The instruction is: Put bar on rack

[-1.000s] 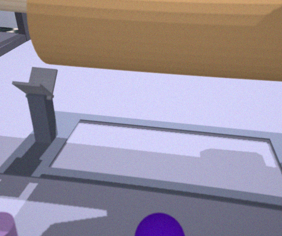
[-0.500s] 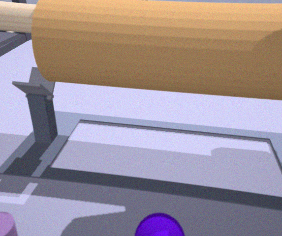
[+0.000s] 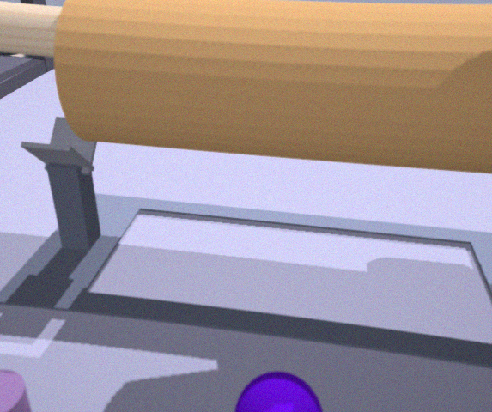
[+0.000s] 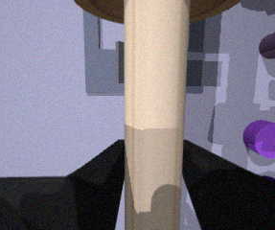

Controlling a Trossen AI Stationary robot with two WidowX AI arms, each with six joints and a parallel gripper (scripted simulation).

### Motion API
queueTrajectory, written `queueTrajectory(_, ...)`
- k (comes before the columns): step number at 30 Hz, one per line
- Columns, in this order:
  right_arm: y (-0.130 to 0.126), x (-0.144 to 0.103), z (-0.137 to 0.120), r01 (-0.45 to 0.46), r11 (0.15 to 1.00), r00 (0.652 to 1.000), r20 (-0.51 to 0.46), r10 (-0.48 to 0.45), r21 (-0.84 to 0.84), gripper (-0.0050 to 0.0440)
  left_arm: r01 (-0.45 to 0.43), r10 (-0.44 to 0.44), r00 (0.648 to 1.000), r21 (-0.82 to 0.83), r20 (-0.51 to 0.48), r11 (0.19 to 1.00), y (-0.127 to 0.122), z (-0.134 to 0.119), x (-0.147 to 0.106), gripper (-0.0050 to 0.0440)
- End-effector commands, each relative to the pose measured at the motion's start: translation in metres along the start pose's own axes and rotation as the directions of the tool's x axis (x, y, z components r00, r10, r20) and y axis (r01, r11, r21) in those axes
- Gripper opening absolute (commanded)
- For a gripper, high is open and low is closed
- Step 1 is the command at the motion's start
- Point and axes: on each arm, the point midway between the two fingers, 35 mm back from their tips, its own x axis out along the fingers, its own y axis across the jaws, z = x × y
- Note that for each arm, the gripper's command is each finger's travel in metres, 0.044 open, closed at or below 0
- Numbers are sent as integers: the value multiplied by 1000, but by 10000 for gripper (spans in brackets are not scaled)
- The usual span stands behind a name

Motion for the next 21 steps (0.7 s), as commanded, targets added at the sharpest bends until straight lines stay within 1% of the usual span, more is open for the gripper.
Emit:
queueTrajectory(1,1,-3,0,-3,1000,1000,20,3,-1,50,-14,14,999,5,30,1000,2,2,-4,50)
queueTrajectory(8,1,5,-1,-2,1000,1000,6,2,0,50,-13,13,1000,3,27,1000,2,1,1,50)
queueTrajectory(10,1,7,-2,-1,1000,1000,4,1,0,50,-8,8,1000,2,11,1000,2,0,6,50)
queueTrajectory(11,1,0,1,-1,1000,1000,26,1,-1,50,-14,14,999,3,29,1000,3,4,0,50)
queueTrajectory(13,1,0,1,-1,1000,1000,26,1,-1,50,-14,14,999,3,29,1000,3,4,0,50)
queueTrajectory(14,0,8,-2,-1,1000,1000,5,1,0,50,-8,8,1000,0,10,1000,2,-1,8,50)
queueTrajectory(21,0,14,-3,1,1000,1000,10,-1,0,50,-8,8,1000,2,9,1000,2,-2,15,50)
